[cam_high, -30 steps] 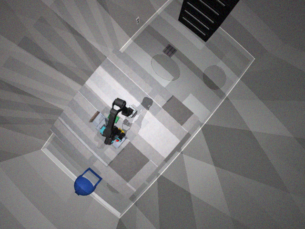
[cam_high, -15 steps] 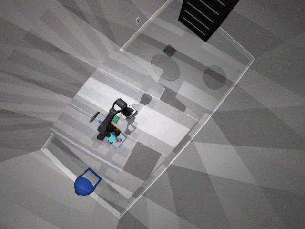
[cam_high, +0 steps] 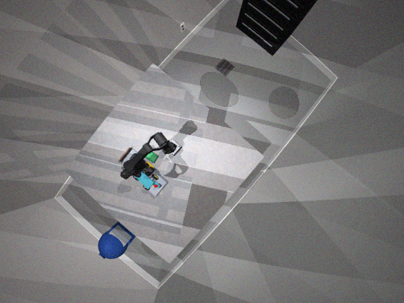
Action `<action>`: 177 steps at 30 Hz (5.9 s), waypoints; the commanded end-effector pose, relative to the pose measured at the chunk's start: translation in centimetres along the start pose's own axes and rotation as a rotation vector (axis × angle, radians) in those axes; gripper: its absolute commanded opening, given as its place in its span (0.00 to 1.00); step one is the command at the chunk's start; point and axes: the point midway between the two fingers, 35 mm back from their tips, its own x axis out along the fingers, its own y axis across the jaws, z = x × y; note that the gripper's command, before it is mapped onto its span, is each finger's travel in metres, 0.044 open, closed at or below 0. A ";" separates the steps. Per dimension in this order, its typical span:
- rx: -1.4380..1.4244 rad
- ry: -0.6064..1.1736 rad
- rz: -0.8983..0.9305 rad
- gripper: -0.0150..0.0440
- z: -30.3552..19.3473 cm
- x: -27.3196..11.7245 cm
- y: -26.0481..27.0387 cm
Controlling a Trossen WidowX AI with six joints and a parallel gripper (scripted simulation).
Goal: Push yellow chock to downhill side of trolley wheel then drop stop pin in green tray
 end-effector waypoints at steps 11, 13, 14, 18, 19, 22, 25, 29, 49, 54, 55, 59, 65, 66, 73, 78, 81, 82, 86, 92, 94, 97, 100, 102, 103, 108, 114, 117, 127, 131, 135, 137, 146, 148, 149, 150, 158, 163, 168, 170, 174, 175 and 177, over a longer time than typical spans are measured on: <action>-0.001 -0.008 -0.002 0.25 0.7 0.5 -5.1; -0.001 -0.009 -0.003 0.25 0.8 0.6 -5.9; -0.001 -0.009 -0.003 0.25 0.9 0.6 -6.3; -0.001 -0.009 -0.005 0.25 1.2 0.8 -8.0; -0.001 -0.009 -0.005 0.25 1.2 0.8 -8.3; -0.001 -0.009 -0.007 0.25 1.5 0.8 -9.5; -0.001 -0.009 -0.008 0.25 1.8 0.8 -10.7; -0.001 -0.009 -0.005 0.25 2.1 0.8 -11.5; -0.001 -0.011 0.107 0.25 4.6 1.4 -12.2; -0.001 -0.012 0.107 0.25 5.1 1.5 -12.2; -0.001 -0.012 0.107 0.25 5.0 1.6 -12.2; -0.001 -0.011 0.108 0.25 4.9 2.7 -12.1; -0.001 -0.012 0.108 0.25 5.2 4.0 -12.2; -0.001 -0.012 0.108 0.25 5.2 4.3 -12.2; -0.001 -0.012 0.108 0.25 5.2 5.9 -12.0; -0.001 -0.012 0.108 0.25 5.2 7.0 -11.8; -0.001 -0.011 0.108 0.25 5.1 7.6 -11.6; -0.001 -0.011 0.108 0.25 5.1 7.8 -11.5; -0.001 -0.011 0.108 0.25 5.1 7.7 -11.5; -0.001 -0.012 0.109 0.25 5.2 7.4 -11.0; -0.001 -0.012 0.109 0.25 5.3 7.4 -10.8; -0.001 -0.012 0.109 0.25 5.3 7.3 -10.6; -0.001 -0.012 0.109 0.25 5.4 7.2 -10.4; -0.001 -0.012 0.109 0.25 5.4 7.1 -10.2; -0.001 -0.012 0.109 0.25 5.4 7.1 -10.2; -0.001 -0.012 0.110 0.25 5.5 7.0 -9.8; -0.001 -0.012 0.110 0.25 5.6 6.9 -9.3; -0.001 -0.012 0.111 0.25 5.7 6.8 -9.1; -0.002 -0.016 0.102 0.25 5.8 6.6 -8.9; -0.002 -0.016 0.102 0.25 5.8 6.6 -8.9; -0.002 -0.016 0.102 0.25 5.8 6.6 -8.9; -0.002 -0.016 0.102 0.34 5.8 6.6 -8.9; -0.002 -0.015 0.103 0.58 5.9 6.2 -9.0; -0.001 -0.014 0.107 0.58 5.9 5.4 -9.1; -0.001 -0.013 0.109 0.58 5.8 4.9 -9.1; -0.001 -0.012 0.110 0.58 5.7 4.5 -9.1; -0.001 -0.012 0.110 0.58 5.6 2.2 -9.4; -0.001 -0.012 0.110 0.58 5.8 0.8 -9.6; 0.002 -0.005 0.109 0.71 5.6 1.4 -9.5; 0.004 -0.005 0.108 0.71 5.6 1.3 -9.4; 0.046 -0.016 0.082 0.58 6.0 0.4 -8.3; 0.065 -0.020 0.073 0.58 6.1 0.1 -7.9; 0.110 -0.028 0.066 0.58 6.4 -0.4 -7.0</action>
